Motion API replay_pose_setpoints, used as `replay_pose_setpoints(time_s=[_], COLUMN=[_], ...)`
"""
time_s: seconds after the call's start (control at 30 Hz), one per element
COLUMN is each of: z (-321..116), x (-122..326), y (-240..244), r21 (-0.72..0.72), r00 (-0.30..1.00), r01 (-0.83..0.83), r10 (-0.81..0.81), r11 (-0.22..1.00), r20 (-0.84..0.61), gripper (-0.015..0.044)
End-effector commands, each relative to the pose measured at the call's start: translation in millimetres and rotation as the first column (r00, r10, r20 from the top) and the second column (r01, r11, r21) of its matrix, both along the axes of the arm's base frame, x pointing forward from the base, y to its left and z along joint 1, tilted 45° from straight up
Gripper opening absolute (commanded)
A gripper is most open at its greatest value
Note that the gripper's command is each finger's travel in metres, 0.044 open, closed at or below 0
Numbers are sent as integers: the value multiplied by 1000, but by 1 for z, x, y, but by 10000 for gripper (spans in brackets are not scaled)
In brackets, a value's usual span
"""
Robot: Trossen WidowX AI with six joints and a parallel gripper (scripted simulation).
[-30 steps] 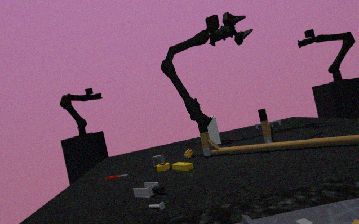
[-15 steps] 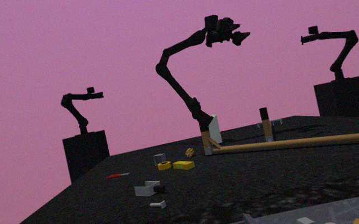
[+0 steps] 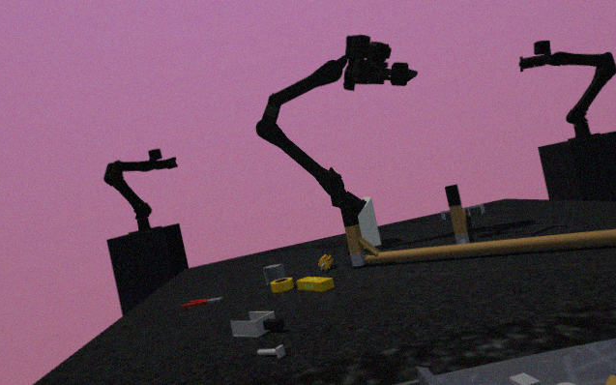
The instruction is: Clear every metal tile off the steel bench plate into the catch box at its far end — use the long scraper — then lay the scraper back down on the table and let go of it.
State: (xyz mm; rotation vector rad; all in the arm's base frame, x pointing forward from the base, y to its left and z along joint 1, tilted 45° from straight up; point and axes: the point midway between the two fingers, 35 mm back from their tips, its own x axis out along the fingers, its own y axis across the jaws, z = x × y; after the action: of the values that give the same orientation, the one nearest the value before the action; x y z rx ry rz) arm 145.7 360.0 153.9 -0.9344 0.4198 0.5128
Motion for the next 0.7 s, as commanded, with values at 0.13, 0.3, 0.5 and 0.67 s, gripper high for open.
replay_pose_setpoints(time_s=[0.13,0.3,0.5,0.67], z=[1,1,1,1], x=[17,17,17,17], y=[-32,-32,-32,-32], r21=[38,38,38,38], r00=[992,992,992,992], r01=[123,123,123,123], r10=[-123,-123,-123,-123], r11=[992,992,992,992], r20=[-1,-1,-1,-1], gripper=[440,440,440,440])
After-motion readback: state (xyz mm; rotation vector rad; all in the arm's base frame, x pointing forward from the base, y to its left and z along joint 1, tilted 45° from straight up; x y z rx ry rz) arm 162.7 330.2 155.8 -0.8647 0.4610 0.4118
